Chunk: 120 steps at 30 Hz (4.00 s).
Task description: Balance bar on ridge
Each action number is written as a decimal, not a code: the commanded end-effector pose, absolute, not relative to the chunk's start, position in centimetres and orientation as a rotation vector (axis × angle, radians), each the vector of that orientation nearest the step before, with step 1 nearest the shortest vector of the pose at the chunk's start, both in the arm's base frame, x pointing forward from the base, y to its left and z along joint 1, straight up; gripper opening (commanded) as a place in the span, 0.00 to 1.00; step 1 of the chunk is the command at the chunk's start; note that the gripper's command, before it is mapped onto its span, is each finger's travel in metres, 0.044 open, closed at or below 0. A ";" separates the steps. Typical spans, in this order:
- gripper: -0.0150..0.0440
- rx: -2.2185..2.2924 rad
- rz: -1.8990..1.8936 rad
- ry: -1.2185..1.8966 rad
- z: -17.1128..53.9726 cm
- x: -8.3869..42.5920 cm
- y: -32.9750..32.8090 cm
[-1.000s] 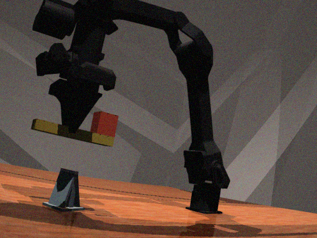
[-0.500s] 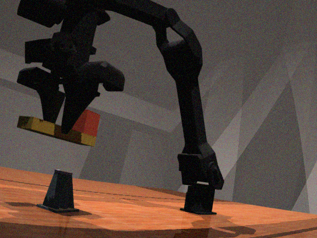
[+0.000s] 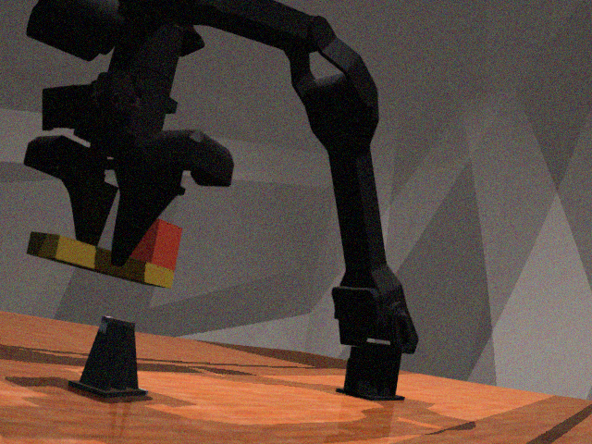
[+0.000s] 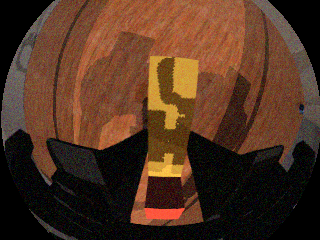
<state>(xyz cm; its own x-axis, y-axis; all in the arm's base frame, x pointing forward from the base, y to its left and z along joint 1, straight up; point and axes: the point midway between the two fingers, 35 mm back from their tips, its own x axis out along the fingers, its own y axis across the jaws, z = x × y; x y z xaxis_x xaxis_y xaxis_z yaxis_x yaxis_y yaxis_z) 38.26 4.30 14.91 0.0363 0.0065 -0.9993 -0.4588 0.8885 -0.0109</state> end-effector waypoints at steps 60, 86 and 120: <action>0.25 -0.379 0.373 1.504 11.8 38.0 4.5; 0.25 -0.379 0.373 1.504 11.6 38.0 4.5; 0.25 -0.379 0.373 1.504 11.3 38.0 4.5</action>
